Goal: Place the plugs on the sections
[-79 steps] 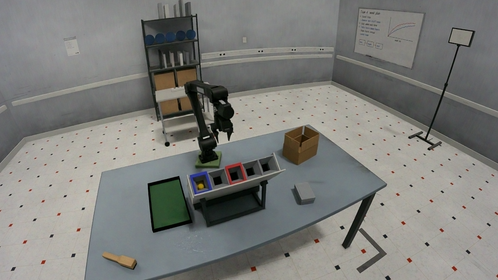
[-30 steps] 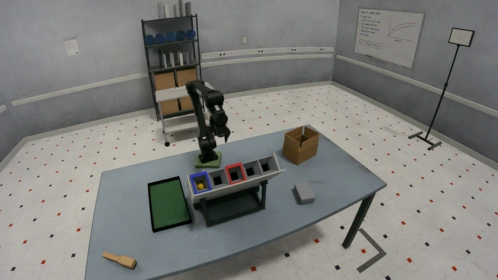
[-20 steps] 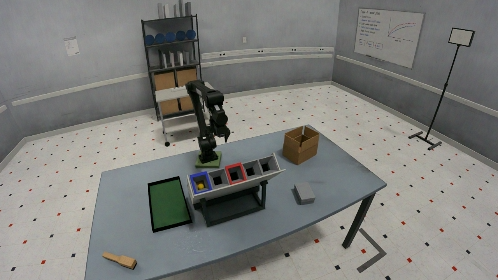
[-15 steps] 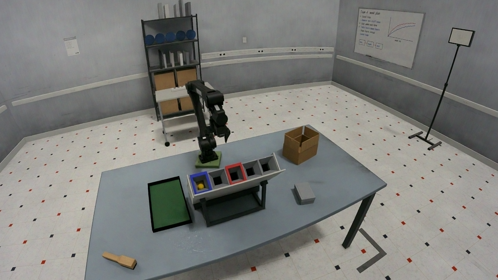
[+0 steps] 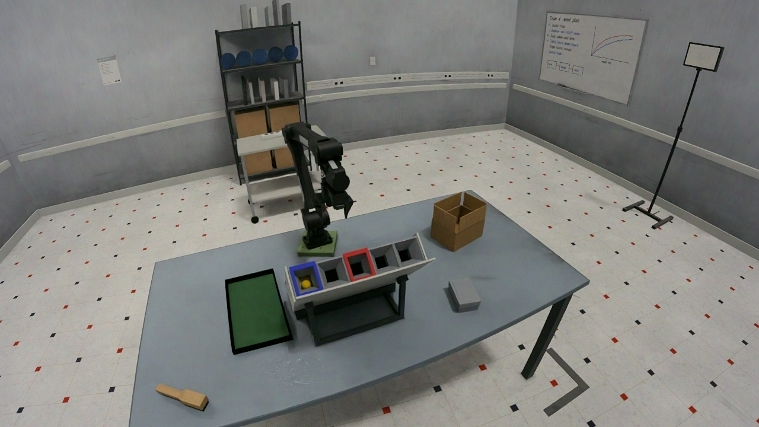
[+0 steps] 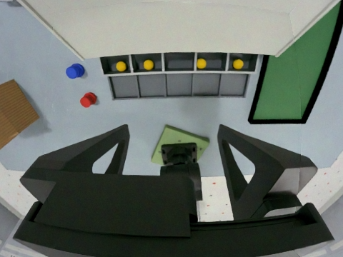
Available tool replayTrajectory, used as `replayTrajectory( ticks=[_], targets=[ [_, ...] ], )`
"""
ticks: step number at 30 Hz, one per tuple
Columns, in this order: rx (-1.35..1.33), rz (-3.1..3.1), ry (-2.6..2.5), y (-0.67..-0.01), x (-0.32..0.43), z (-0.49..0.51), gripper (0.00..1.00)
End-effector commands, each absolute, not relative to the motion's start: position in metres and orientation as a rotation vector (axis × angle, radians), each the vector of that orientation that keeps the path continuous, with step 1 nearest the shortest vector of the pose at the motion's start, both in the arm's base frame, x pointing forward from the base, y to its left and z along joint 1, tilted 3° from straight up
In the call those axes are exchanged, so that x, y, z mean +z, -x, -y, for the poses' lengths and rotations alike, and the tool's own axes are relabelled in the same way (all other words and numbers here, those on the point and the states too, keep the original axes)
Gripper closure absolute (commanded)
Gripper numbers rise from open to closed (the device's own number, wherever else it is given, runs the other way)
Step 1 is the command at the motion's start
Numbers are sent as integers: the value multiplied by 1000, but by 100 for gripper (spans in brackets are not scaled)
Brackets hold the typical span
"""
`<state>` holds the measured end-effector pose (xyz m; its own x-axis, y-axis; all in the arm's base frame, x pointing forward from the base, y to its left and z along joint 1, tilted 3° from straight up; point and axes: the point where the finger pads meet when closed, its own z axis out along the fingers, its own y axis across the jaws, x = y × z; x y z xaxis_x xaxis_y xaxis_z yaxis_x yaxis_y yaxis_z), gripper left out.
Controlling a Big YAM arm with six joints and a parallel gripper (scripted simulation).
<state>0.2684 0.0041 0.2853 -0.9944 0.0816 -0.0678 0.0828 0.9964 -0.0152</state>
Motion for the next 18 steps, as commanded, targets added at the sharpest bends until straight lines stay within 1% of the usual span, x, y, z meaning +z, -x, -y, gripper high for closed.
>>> replayTrajectory(
  ticks=[1, 12, 18],
  targets=[
    [-26, -3068, -119, -268, 268, -29, 13],
    [-28, -3081, -89, -265, 197, -113, 13],
    [-26, -3082, -89, -265, 194, -116, 13]
  ],
)
